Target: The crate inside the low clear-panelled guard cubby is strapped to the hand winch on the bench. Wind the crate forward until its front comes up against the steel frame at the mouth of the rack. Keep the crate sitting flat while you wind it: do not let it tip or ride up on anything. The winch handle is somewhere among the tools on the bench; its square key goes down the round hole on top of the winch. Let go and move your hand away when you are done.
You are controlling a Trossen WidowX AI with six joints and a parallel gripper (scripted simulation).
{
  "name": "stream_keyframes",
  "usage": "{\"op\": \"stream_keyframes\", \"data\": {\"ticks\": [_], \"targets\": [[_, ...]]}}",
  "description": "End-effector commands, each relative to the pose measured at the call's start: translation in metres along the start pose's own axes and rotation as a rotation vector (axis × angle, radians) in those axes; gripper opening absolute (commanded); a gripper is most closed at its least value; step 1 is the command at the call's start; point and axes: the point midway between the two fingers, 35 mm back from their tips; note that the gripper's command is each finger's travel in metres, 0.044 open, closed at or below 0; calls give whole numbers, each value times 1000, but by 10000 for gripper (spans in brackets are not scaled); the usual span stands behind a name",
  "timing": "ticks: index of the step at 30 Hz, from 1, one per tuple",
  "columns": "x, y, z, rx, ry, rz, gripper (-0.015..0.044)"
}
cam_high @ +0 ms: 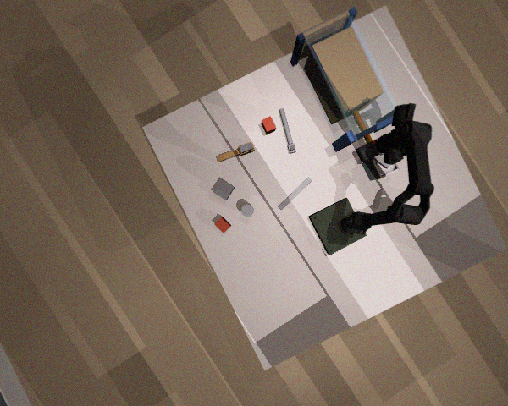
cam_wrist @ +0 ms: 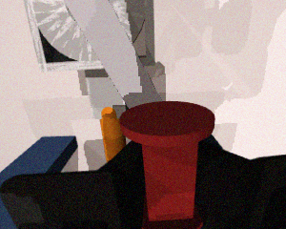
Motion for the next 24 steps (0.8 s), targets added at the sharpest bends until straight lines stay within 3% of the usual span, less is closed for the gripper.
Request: {"op": "stream_keyframes", "data": {"ticks": [1,24], "targets": [[2,-15,11,-1,-26,-32,0],[1,-34,32,-1,-28,-34,0]]}}
Point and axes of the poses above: the point midway between the two fingers, 35 mm back from their tips, its own x axis out along the fingers, its own y axis across the jaws, z = x × y, and after that the axes turned 2 degrees about x, right-handed
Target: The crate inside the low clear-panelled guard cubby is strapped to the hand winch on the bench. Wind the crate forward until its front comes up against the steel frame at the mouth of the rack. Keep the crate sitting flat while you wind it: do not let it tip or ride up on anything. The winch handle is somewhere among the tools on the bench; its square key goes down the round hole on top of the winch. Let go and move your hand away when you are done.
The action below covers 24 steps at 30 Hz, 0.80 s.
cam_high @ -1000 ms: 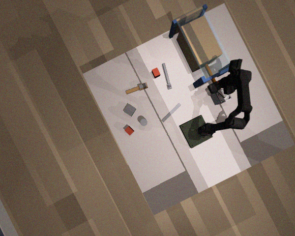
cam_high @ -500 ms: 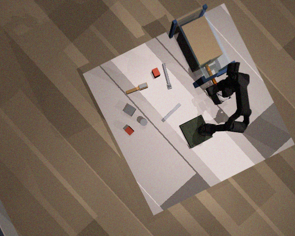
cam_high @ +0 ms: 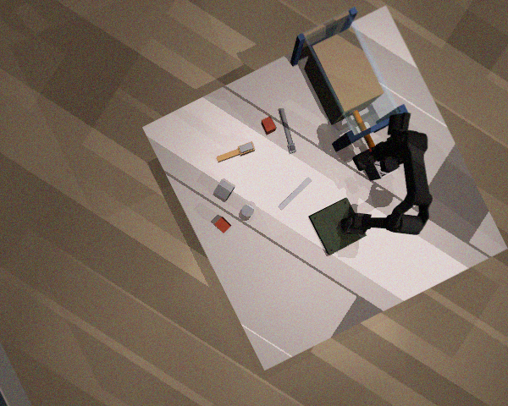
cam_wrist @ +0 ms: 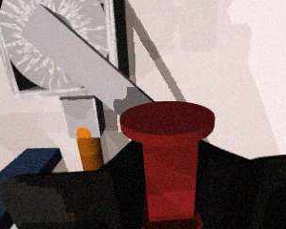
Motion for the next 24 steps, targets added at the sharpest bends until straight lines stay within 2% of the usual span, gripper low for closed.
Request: {"op": "stream_keyframes", "data": {"ticks": [1,24], "targets": [[2,-9,12,8,-25,-17,0],[1,-21,38,8,-28,-18,0]]}}
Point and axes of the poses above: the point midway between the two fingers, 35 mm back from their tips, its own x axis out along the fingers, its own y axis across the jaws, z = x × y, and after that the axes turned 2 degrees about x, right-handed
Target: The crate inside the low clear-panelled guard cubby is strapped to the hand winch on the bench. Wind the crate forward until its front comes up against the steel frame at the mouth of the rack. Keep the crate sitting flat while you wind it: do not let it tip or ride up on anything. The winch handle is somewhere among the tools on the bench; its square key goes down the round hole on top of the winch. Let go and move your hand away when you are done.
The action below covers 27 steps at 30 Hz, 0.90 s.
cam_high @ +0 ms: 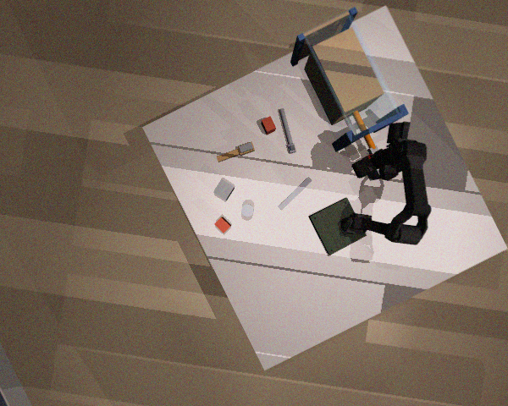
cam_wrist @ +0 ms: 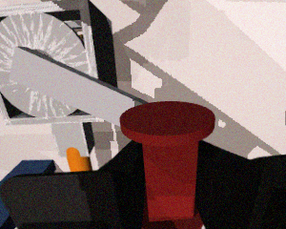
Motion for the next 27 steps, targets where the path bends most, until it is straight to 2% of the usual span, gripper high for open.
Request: {"op": "stream_keyframes", "data": {"ticks": [1,27], "targets": [[2,-5,16,3,-35,-12,0],[1,-9,49,3,-38,-12,0]]}}
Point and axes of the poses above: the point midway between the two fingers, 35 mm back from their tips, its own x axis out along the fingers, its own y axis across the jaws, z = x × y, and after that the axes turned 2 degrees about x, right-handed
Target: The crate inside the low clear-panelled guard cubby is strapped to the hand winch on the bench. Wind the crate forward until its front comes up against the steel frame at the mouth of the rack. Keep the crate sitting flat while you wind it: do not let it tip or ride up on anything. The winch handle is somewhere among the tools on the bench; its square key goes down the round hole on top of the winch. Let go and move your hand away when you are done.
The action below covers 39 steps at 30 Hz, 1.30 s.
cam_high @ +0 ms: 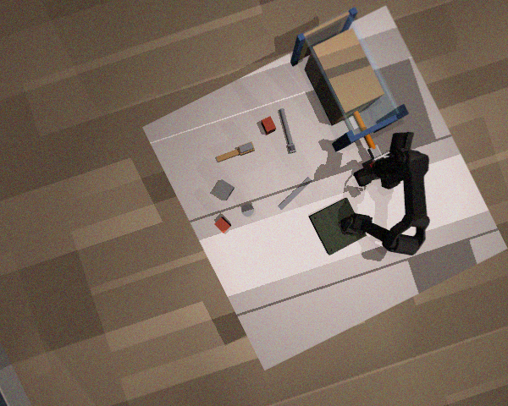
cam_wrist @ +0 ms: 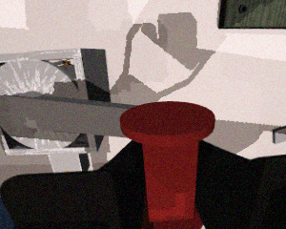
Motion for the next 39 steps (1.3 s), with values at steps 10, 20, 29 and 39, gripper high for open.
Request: {"op": "stream_keyframes", "data": {"ticks": [10,20,29,39], "targets": [[1,1,29,11,-38,0,0],[1,4,42,11,-40,1,0],[1,8,52,11,-41,1,0],[0,13,64,10,-42,2,0]]}}
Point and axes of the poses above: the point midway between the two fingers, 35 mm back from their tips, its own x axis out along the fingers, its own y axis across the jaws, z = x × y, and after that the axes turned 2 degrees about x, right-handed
